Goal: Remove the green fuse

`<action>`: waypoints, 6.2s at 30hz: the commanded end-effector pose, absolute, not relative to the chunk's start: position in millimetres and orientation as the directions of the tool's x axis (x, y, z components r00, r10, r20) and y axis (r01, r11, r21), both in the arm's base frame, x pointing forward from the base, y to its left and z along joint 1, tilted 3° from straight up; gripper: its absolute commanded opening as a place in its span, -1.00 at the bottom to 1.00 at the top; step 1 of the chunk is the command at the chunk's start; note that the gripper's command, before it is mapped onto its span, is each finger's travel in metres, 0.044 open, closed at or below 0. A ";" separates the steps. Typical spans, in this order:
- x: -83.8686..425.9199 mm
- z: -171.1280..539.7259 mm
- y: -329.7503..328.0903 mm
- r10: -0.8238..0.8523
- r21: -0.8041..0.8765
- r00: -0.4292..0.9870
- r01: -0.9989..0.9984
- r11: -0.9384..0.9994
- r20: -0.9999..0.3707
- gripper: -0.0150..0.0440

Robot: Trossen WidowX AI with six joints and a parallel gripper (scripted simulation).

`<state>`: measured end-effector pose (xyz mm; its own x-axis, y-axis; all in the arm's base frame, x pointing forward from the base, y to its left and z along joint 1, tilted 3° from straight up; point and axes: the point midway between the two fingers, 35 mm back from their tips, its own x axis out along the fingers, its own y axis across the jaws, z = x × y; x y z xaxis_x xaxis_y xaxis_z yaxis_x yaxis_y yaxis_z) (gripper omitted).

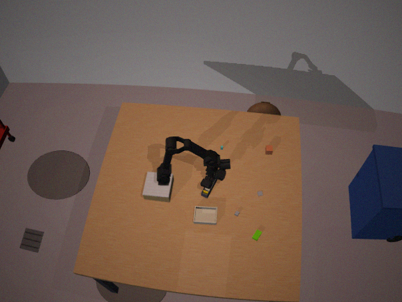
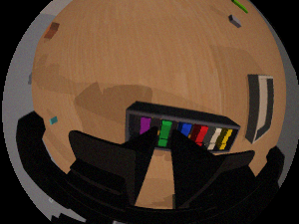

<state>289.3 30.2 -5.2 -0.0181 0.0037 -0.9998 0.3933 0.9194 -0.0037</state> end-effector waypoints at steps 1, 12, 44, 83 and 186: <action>287.7 -8.5 30.7 0.007 -0.003 -0.023 0.394 0.919 -1.000 -0.24; 288.3 -7.4 30.1 0.003 -0.006 -0.022 0.393 0.919 -1.000 -0.40; 289.1 4.5 30.2 0.005 -0.005 -0.022 0.394 0.919 -1.000 -0.49; 289.2 23.6 30.3 0.006 -0.003 -0.023 0.394 0.919 -1.000 -0.49; 262.7 23.4 -192.5 -0.013 -0.022 -0.026 0.395 0.919 -1.000 -0.49</action>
